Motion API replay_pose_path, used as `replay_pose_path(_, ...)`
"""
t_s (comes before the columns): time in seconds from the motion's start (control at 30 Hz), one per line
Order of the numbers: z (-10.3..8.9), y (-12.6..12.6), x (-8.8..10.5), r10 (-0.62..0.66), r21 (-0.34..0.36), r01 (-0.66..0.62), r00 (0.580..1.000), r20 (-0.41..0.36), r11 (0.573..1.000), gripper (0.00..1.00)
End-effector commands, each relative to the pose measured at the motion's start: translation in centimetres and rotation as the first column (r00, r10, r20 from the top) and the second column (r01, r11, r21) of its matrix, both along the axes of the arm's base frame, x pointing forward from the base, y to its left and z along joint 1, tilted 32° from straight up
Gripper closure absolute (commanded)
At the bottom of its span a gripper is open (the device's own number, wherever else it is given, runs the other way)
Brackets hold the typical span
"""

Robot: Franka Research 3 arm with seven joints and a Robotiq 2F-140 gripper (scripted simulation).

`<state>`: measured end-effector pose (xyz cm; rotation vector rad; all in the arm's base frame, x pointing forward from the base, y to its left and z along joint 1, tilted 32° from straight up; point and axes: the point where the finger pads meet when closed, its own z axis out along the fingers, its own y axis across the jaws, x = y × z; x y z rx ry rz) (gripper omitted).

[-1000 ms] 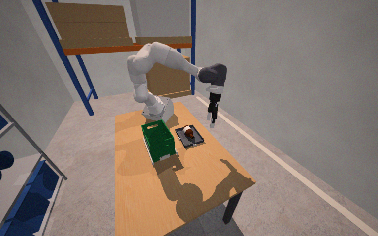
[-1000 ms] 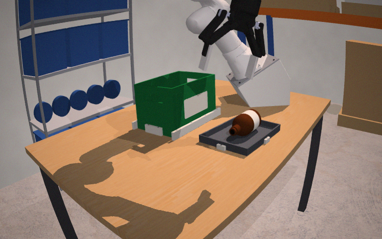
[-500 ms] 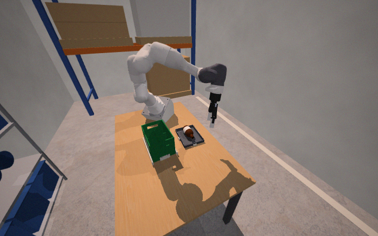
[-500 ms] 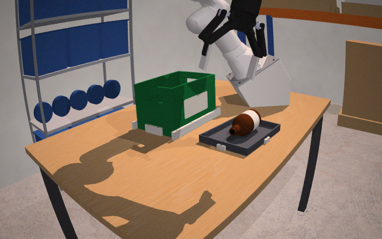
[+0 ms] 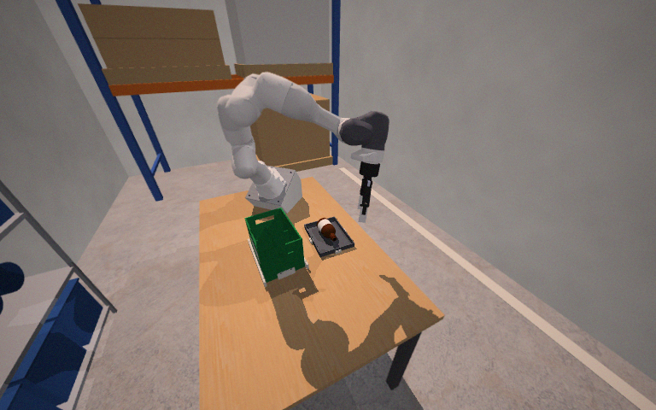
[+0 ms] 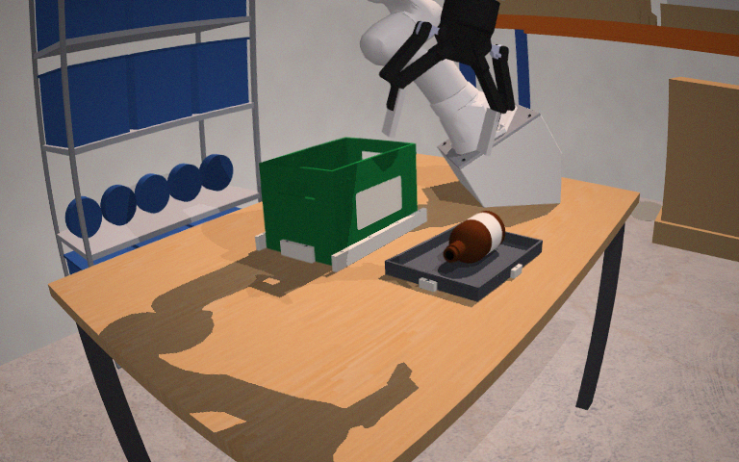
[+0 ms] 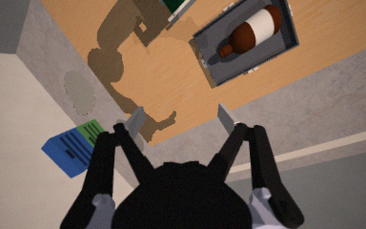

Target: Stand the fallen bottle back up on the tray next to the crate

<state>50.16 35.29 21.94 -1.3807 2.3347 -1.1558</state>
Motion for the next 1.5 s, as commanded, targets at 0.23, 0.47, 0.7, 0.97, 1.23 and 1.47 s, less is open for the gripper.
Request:
replay_pose_path(0.23,0.0,0.3,0.0,-0.022,0.029,0.021,0.999,0.026,0.999,0.0)
replay_pose_path(0.47,0.0,0.3,0.0,-0.022,0.029,0.021,0.999,0.026,0.999,0.0)
replay_pose_path(0.7,-0.5,-0.8,-1.0,-0.095,0.105,0.089,0.994,0.059,0.991,0.0)
replay_pose_path(0.97,-0.5,-0.8,-1.0,-0.095,0.105,0.089,0.994,0.059,0.991,0.0)
replay_pose_path(1.23,-0.5,-0.8,-1.0,-0.095,0.105,0.089,0.994,0.059,0.991,0.0)
replay_pose_path(1.47,-1.1,-1.9,-2.0,-0.171,0.179,0.154,0.982,0.083,0.972,0.0)
